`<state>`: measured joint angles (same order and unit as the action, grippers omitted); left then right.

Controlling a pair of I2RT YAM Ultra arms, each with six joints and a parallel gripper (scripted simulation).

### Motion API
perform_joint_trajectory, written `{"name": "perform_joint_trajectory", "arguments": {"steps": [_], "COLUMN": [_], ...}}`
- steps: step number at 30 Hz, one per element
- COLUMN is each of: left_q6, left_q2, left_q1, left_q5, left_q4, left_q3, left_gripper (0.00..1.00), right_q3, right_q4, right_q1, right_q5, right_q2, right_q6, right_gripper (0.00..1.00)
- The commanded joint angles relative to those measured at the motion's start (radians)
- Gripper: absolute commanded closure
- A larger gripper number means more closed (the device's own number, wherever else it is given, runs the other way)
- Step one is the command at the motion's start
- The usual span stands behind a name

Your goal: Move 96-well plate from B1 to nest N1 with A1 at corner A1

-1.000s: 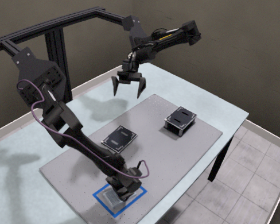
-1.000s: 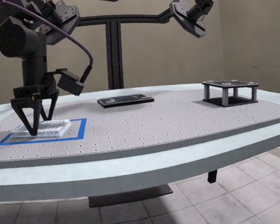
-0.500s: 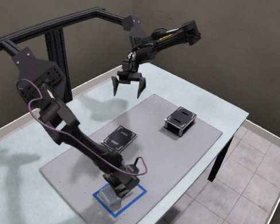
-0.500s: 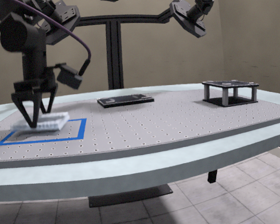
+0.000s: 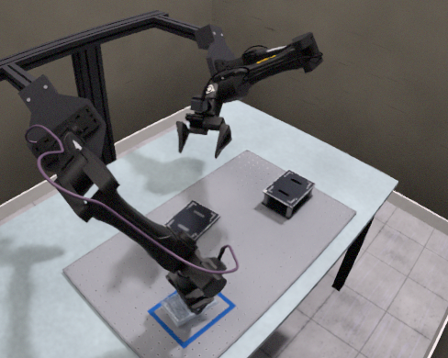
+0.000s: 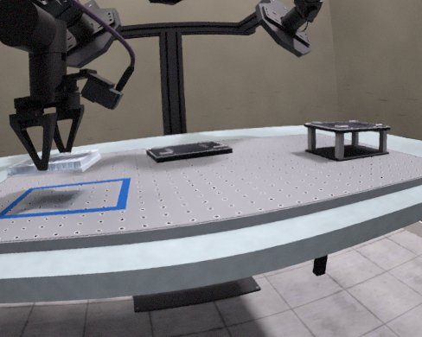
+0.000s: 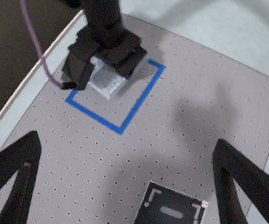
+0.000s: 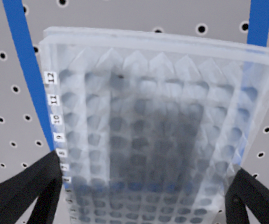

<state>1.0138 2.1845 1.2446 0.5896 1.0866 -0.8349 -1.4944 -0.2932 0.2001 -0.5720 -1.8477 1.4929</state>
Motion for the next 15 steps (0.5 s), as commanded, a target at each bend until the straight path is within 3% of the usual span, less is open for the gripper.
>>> {"name": "perform_joint_trajectory", "arguments": {"steps": [1, 8, 10, 15], "left_q6": [0.068, 0.198, 0.198, 0.275], "left_q2": [-0.099, -0.410, -0.410, -0.676], "left_q1": [-0.030, -0.199, -0.199, -0.317], "left_q5": [-0.107, -0.312, -0.312, -0.446], "left_q4": [-0.132, -0.422, -0.422, -0.658], "left_q3": [0.051, 0.223, 0.223, 0.304], "left_gripper": [0.00, 0.00, 0.00, 0.00], "right_q3": [0.012, 0.001, 0.001, 0.001], "right_q4": [-0.017, -0.005, -0.005, -0.005], "right_q1": [0.027, 0.021, 0.021, 0.021], "right_q5": [0.002, 0.001, 0.001, 0.001], "right_q2": [0.030, 0.021, 0.021, 0.021], "right_q6": [-0.010, -0.004, -0.004, -0.004], "right_gripper": [0.21, 0.21, 0.21, 0.21]}}
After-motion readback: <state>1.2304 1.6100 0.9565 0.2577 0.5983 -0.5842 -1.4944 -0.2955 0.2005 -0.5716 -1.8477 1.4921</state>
